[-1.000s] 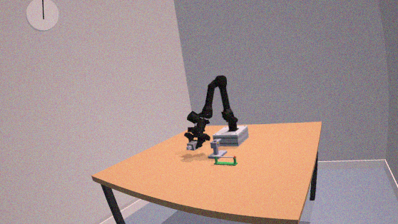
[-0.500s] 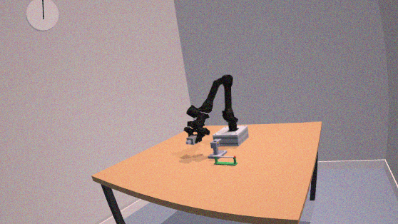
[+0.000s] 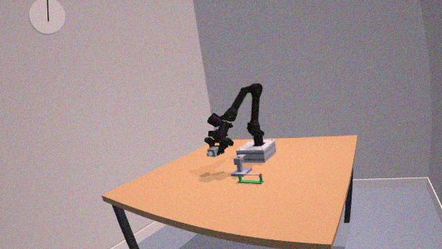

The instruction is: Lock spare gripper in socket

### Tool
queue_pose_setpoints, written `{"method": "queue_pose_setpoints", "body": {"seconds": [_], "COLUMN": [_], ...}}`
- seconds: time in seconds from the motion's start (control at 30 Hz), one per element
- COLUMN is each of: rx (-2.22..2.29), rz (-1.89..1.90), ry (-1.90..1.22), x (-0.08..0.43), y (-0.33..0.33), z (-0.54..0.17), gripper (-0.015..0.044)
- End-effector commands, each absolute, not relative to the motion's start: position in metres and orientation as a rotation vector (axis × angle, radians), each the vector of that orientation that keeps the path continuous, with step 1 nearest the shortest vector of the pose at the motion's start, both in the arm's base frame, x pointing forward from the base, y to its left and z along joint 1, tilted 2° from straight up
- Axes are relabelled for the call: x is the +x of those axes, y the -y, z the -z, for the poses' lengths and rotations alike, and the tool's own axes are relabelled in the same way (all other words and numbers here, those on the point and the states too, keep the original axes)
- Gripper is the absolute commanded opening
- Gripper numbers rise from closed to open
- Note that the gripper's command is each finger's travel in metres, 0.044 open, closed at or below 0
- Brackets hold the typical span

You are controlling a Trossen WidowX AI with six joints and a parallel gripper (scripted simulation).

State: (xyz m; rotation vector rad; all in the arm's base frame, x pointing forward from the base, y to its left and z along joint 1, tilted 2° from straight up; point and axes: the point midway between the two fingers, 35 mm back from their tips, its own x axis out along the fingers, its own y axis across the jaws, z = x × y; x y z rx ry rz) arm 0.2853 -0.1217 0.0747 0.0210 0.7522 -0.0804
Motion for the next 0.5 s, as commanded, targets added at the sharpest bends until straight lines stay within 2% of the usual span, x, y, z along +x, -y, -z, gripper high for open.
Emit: {"method": "queue_pose_setpoints", "body": {"seconds": [0.0, 0.47], "rx": [0.02, 0.312], "rz": [0.081, 0.057], "ry": [-0.749, -0.87], "x": [0.286, 0.291], "y": [0.122, 0.101], "z": [-0.075, -0.073], "gripper": [0.0, 0.0]}}
